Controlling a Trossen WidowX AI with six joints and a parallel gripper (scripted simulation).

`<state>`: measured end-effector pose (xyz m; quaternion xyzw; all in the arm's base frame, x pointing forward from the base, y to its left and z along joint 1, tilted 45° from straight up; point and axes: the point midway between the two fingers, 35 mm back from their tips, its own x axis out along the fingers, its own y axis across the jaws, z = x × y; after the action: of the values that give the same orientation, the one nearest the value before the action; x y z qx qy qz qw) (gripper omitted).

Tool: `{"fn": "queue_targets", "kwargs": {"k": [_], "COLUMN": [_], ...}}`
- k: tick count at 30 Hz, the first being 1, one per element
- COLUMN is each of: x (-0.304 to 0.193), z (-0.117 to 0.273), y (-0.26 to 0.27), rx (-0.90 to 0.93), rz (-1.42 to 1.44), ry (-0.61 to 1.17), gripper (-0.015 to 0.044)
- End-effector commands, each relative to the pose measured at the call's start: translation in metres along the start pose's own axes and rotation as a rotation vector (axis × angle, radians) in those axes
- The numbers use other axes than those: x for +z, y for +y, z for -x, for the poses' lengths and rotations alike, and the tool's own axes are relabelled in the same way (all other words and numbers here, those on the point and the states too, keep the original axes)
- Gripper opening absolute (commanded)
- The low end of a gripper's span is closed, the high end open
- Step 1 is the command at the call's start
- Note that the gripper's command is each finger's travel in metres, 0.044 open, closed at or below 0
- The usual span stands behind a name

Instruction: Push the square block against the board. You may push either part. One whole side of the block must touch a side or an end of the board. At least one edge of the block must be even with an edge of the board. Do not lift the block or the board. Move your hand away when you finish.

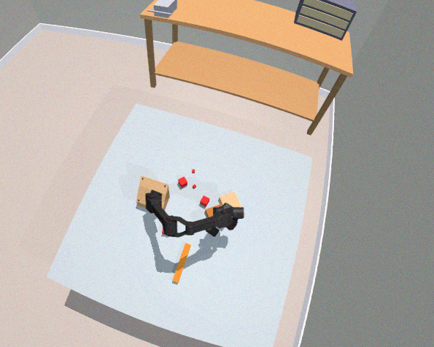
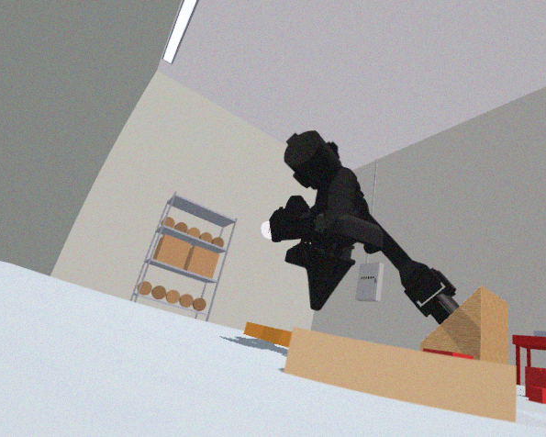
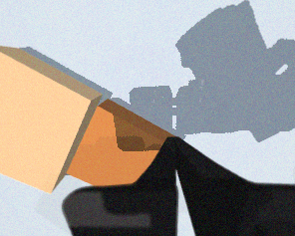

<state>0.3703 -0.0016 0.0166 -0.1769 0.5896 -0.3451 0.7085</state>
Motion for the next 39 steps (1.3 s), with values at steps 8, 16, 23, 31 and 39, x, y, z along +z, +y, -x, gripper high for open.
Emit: {"fn": "queue_targets", "kwargs": {"k": [8,16,23,31,39], "x": [-0.033,-0.057,-0.079,-0.086,-0.087], "z": [0.001,0.000,-0.001,-0.002,-0.057], "y": [-0.001,-0.004,-0.008,-0.009,-0.010], "rx": [0.005,0.006,0.006,0.006,0.003], "rz": [0.380,0.658,0.901,0.988,0.988], "ry": [0.005,0.008,0.010,0.011,0.012], "gripper": [0.0000,0.0000,0.0000,0.0000,0.0000]}}
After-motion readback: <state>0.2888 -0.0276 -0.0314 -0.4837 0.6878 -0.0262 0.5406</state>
